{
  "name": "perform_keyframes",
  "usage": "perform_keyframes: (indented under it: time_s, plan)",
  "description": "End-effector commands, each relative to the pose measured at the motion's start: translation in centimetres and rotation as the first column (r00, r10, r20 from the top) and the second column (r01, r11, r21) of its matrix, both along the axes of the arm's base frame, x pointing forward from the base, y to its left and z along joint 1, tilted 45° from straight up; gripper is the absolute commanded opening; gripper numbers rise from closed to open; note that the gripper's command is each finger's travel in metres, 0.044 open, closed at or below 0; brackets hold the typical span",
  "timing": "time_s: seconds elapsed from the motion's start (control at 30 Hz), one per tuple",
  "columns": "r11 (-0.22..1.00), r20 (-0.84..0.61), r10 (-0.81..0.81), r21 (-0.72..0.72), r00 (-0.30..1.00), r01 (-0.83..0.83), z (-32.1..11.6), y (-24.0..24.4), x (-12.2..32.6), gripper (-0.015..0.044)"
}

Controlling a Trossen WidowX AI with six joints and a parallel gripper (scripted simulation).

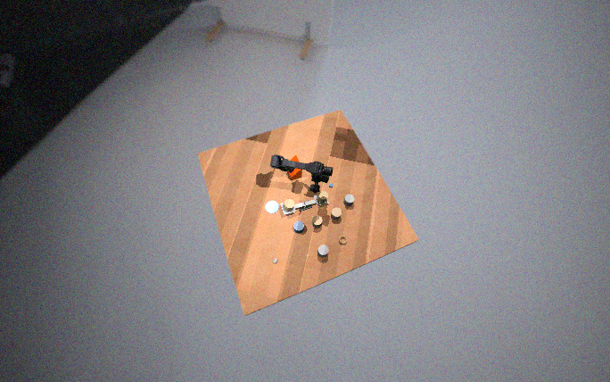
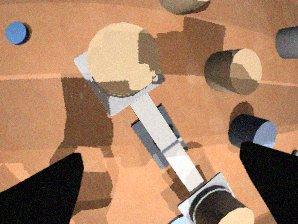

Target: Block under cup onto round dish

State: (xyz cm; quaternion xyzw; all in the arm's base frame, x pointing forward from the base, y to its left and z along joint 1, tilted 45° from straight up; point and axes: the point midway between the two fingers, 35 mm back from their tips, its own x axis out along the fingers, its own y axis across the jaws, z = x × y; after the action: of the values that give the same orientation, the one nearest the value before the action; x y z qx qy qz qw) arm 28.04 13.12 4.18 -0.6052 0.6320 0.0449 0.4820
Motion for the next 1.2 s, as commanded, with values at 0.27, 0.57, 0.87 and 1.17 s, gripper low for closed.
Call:
perform_keyframes:
  time_s: [0.27, 0.57, 0.87, 1.17]
  plan:
    - [0.993, -0.355, 0.113, 0.022, 0.928, -0.112, -4.7, -0.6, 2.6, 0.044]
    - [0.984, -0.499, 0.178, 0.07, 0.848, -0.165, -7.2, -1.2, 3.7, 0.044]
    - [0.984, -0.499, 0.178, 0.07, 0.848, -0.165, -8.3, -2.2, 3.7, 0.044]
    - [0.984, -0.498, 0.178, 0.07, 0.848, -0.166, -9.3, -3.2, 3.7, 0.044]
